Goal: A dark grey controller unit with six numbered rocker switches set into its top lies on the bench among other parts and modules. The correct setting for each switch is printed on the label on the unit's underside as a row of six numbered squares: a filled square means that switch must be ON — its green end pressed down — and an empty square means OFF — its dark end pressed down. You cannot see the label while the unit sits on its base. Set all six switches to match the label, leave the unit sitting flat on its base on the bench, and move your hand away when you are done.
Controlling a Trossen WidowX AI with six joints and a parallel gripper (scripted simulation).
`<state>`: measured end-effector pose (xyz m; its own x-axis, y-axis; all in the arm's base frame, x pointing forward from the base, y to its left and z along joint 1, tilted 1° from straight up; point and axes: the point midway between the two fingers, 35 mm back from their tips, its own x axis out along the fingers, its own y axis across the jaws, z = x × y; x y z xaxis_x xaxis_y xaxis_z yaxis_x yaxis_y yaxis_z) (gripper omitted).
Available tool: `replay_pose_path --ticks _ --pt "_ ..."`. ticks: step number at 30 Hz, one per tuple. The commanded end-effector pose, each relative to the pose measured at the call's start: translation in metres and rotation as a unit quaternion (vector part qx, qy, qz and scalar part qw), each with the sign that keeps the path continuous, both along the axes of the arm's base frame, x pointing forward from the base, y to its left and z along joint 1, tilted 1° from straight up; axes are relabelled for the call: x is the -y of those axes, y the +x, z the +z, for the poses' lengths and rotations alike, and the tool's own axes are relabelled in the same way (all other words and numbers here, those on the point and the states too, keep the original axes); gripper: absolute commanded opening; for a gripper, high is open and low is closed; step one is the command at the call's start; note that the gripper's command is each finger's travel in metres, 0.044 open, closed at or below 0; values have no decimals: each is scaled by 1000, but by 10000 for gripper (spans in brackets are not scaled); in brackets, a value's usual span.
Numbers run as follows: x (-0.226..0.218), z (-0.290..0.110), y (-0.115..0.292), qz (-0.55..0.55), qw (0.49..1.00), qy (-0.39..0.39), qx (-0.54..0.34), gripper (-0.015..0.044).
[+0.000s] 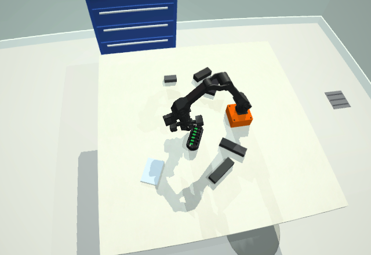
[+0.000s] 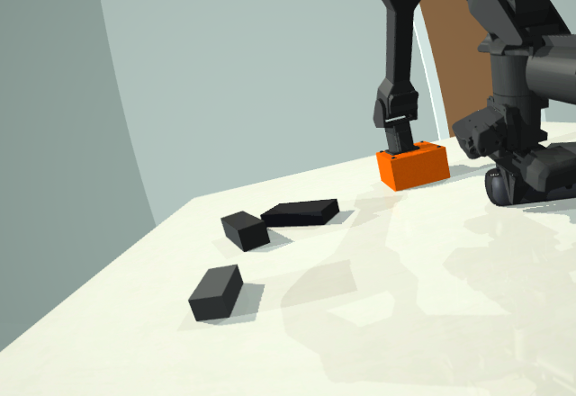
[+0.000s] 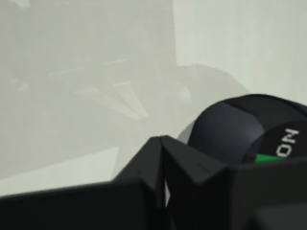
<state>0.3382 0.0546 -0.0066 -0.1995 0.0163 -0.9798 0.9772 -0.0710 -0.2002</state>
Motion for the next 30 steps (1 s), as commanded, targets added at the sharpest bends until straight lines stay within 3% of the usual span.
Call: replay_pose_path --ticks 1,25,30 --pt "-3 -5 -10 3 1000 1 -18 0" --pt "-3 -5 -10 3 1000 1 -18 0" --pt "0 16 21 1 1000 0 -5 0"
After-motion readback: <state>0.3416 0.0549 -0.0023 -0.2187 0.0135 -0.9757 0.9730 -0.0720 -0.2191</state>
